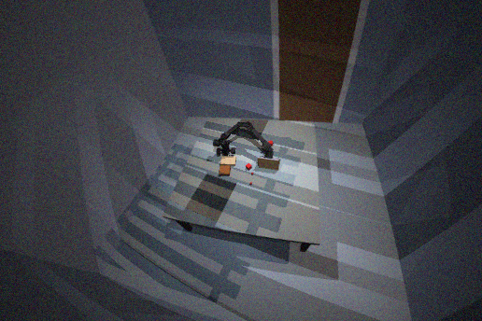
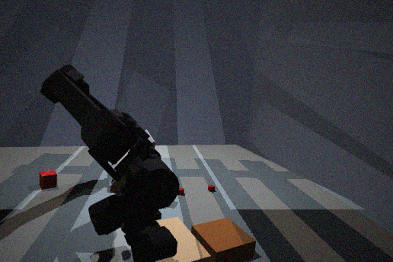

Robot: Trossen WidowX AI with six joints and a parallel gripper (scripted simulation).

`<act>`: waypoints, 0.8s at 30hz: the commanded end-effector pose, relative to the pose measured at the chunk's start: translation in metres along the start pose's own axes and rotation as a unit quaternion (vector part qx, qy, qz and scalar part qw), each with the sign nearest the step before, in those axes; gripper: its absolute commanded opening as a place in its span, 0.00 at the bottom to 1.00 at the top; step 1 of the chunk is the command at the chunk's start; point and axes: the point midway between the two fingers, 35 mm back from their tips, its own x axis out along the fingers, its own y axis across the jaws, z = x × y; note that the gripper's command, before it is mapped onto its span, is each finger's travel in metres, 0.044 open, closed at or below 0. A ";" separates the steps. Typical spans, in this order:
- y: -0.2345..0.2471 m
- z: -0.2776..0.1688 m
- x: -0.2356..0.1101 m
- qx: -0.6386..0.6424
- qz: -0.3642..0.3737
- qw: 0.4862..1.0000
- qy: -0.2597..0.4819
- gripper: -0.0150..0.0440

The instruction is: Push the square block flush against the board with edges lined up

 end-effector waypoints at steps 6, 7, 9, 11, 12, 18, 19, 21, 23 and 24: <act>0.000 -0.009 0.002 0.000 -0.002 1.000 -0.001 0.25; 0.000 -0.010 0.002 0.000 -0.002 1.000 -0.001 0.25; 0.000 -0.012 0.002 0.000 -0.002 1.000 -0.001 0.25; 0.000 -0.013 0.002 0.000 -0.002 1.000 -0.001 0.25; 0.000 -0.014 0.002 0.000 -0.002 1.000 -0.001 0.25; 0.000 -0.019 0.002 0.000 -0.002 1.000 -0.001 0.25; 0.000 -0.020 0.002 0.000 -0.002 1.000 0.000 0.25; 0.000 -0.022 0.002 0.000 -0.002 1.000 0.000 0.25; 0.000 -0.023 0.002 0.000 -0.002 1.000 0.000 0.25; 0.000 -0.024 0.002 0.000 -0.002 1.000 0.000 0.25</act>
